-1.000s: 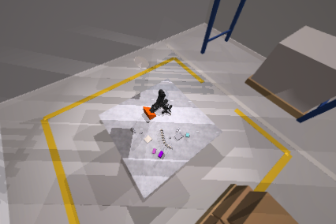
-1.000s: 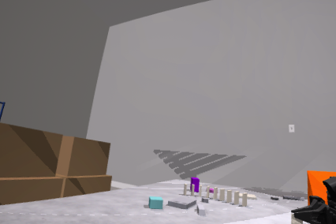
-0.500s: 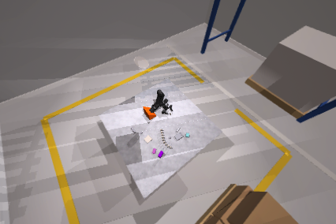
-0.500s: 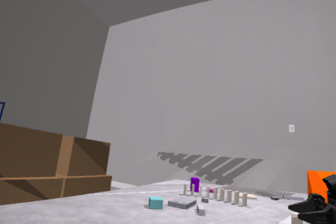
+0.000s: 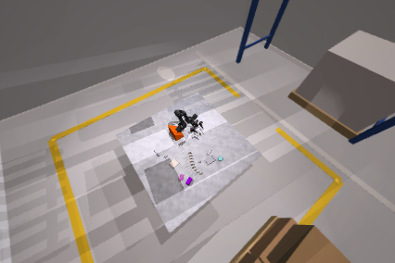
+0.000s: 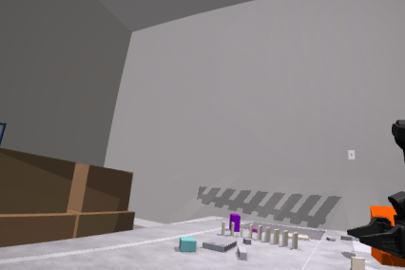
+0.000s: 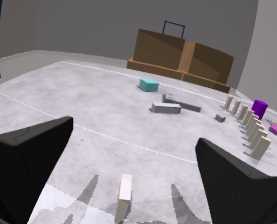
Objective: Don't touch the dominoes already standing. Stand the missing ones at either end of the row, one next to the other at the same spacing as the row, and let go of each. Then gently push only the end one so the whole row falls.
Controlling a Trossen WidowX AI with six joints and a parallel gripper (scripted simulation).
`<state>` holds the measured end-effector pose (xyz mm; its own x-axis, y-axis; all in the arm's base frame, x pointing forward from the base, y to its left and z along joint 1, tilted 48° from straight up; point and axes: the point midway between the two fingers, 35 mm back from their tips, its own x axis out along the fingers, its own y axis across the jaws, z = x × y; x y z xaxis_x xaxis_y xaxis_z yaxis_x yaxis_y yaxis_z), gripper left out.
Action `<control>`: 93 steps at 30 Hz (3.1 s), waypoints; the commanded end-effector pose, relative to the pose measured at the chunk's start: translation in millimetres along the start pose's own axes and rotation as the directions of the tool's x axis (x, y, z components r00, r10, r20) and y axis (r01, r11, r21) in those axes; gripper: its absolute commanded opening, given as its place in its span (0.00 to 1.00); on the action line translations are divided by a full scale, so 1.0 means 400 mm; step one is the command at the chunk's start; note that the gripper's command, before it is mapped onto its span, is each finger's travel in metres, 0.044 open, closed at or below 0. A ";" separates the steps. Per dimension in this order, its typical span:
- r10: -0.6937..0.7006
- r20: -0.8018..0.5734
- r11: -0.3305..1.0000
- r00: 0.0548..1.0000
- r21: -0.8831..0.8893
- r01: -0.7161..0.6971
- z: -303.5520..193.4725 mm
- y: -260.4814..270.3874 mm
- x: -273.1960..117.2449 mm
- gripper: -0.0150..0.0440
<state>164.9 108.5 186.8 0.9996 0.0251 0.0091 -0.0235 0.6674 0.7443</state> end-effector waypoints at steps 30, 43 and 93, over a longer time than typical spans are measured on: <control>-0.441 -0.864 0.583 0.243 -0.070 0.809 -0.001 -0.115 0.076 1.00; -0.002 -0.996 0.009 0.091 0.091 0.996 0.108 0.000 0.052 1.00; 0.002 -0.996 0.012 0.094 0.094 0.996 -0.090 0.002 0.069 0.87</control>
<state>193.2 135.4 167.0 0.0852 0.7473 -0.6591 0.9955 -0.0358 0.0880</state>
